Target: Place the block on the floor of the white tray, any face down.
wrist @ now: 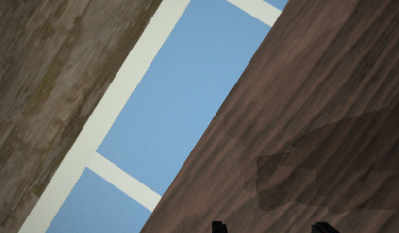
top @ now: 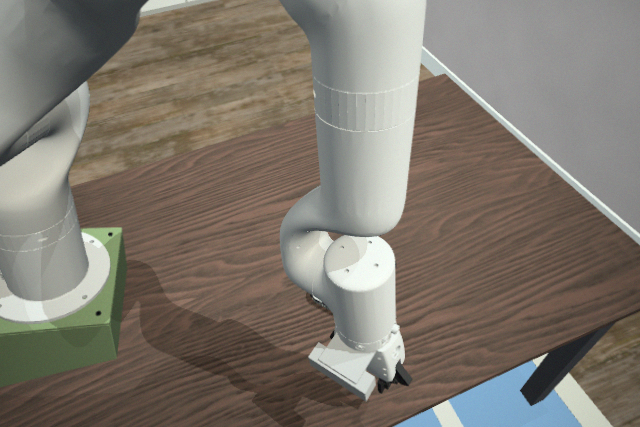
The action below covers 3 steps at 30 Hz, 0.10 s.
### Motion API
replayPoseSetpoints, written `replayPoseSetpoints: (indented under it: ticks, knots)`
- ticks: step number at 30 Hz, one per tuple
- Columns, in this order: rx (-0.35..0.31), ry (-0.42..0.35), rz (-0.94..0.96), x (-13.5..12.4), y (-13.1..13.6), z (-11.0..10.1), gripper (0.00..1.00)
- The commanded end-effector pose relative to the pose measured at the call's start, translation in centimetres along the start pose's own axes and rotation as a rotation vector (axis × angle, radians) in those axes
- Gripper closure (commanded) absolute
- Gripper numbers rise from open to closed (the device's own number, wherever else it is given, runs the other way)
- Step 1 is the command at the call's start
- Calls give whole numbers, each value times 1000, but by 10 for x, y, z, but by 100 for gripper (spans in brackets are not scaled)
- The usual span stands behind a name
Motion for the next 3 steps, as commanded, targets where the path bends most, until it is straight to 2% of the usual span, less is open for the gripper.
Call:
replayPoseSetpoints:
  ticks: [1, 3]
  knots:
    - [-78, -11, 1, 8, -16, 3, 51]
    - [-78, -11, 1, 8, -16, 3, 51]
Point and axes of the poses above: the point where the finger pads meet when closed, its own z axis out along the fingers, its own y axis across the jaws, x = y × z, the point moved 8 cm from there along -z, back along the fingers, and after that the axes turned 6 degrees about -z, right-handed, at the moved point
